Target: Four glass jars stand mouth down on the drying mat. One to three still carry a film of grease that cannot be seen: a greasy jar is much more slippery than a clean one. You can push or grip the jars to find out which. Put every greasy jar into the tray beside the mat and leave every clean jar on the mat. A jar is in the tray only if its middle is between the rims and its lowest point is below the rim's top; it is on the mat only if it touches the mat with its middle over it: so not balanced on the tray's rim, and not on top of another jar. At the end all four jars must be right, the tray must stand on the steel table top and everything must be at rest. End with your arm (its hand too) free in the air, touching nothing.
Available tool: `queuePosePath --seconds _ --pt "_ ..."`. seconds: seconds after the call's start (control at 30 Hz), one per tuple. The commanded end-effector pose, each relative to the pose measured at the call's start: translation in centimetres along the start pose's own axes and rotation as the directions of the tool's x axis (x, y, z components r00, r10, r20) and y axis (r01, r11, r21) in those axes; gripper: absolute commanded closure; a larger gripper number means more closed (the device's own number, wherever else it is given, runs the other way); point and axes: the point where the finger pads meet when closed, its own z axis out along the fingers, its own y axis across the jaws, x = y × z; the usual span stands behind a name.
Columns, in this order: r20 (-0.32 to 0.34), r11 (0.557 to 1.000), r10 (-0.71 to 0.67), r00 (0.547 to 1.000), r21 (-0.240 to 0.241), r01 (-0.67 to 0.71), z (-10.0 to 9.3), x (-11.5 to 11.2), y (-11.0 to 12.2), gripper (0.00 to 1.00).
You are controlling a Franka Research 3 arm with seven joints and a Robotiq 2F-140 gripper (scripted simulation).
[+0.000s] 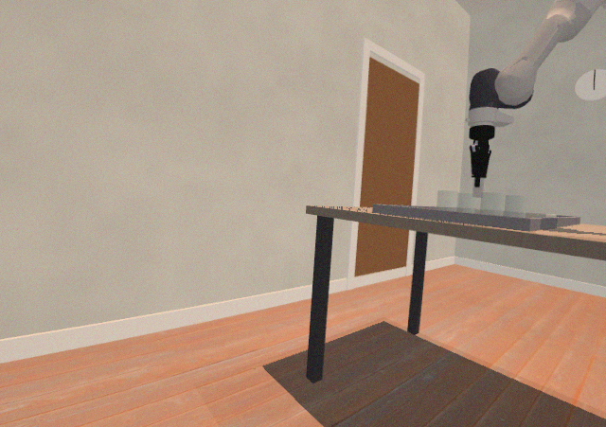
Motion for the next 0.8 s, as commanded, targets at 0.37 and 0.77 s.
queuePosePath --seconds 0.37,0.77 --pt "0.004 1.0 -0.003 1.0 -0.002 0.003 -0.17 0.1 0.05 1.0" --pt "0.004 1.0 -0.003 1.0 -0.002 0.003 -0.28 0.25 0.05 1.0"
